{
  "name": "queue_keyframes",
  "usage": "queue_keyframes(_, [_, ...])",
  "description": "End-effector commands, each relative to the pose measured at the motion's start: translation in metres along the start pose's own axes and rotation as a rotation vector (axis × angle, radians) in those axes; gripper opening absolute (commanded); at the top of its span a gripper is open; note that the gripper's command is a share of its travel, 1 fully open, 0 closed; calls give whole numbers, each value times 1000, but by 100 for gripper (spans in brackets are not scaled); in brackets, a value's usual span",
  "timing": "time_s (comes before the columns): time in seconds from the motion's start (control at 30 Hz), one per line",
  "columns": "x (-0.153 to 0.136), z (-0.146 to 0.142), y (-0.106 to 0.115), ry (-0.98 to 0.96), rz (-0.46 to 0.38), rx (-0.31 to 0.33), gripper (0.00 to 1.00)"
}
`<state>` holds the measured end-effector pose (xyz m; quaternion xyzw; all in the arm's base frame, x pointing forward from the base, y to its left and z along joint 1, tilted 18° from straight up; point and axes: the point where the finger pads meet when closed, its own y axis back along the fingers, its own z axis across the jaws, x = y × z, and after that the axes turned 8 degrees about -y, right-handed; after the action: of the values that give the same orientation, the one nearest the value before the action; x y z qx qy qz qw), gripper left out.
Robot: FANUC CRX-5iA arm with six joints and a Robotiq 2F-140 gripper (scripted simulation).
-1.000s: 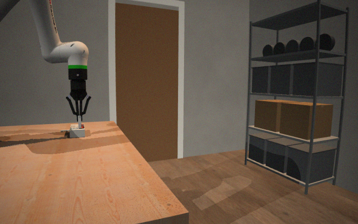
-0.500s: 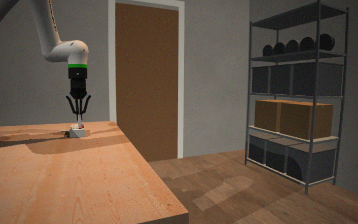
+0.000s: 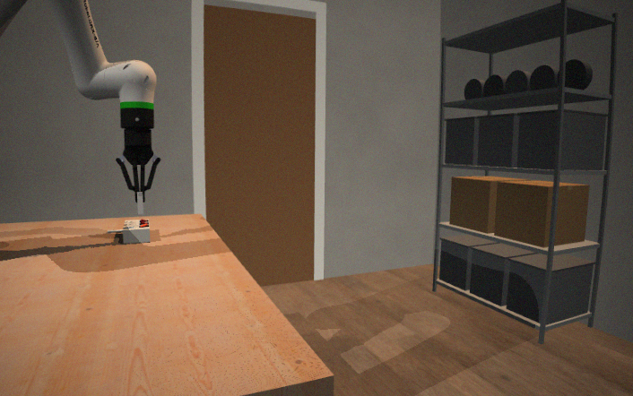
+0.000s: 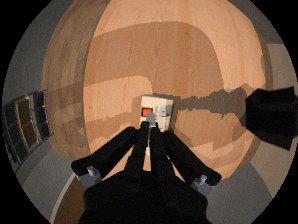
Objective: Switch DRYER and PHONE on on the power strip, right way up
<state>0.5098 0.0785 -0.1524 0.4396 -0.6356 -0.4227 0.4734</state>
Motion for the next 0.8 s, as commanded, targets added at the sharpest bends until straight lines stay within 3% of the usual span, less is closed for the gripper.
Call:
queue_keyframes(0.0, [0, 0, 3, 0, 0, 0, 0])
queue_keyframes(0.67, [-1, 0, 3, 0, 0, 0, 0])
queue_keyframes(0.77, [-18, 2, 8, 0, 0, 0, 0])
